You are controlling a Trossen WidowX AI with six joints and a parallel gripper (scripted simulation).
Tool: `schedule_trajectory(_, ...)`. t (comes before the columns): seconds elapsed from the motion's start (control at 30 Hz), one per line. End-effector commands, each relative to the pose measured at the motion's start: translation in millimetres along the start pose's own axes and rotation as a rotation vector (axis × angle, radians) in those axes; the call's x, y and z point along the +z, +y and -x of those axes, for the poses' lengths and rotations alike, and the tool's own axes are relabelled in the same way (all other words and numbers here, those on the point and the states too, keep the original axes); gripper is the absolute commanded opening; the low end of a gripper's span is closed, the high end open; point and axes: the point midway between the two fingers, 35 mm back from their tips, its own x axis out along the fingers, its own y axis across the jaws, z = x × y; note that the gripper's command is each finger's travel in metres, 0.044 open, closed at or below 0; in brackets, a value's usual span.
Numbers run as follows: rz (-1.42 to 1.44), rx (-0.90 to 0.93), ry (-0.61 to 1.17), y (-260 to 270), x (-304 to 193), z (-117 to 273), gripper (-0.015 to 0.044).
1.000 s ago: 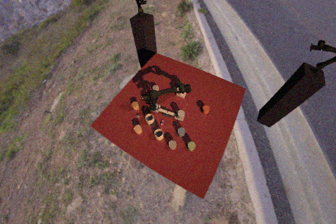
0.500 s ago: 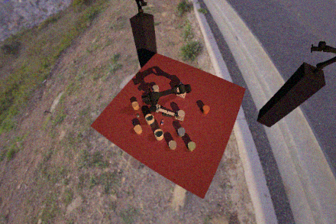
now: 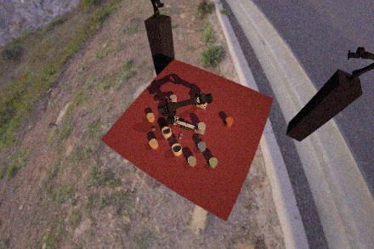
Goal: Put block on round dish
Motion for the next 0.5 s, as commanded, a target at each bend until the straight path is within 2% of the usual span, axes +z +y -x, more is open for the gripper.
schedule_trajectory(0.0,-0.011,0.009,-0.013,1.3,2.7,18.0,0.0)
schedule_trajectory(0.47,-0.058,0.034,-0.04,-1.7,-0.1,87.2,0.0)
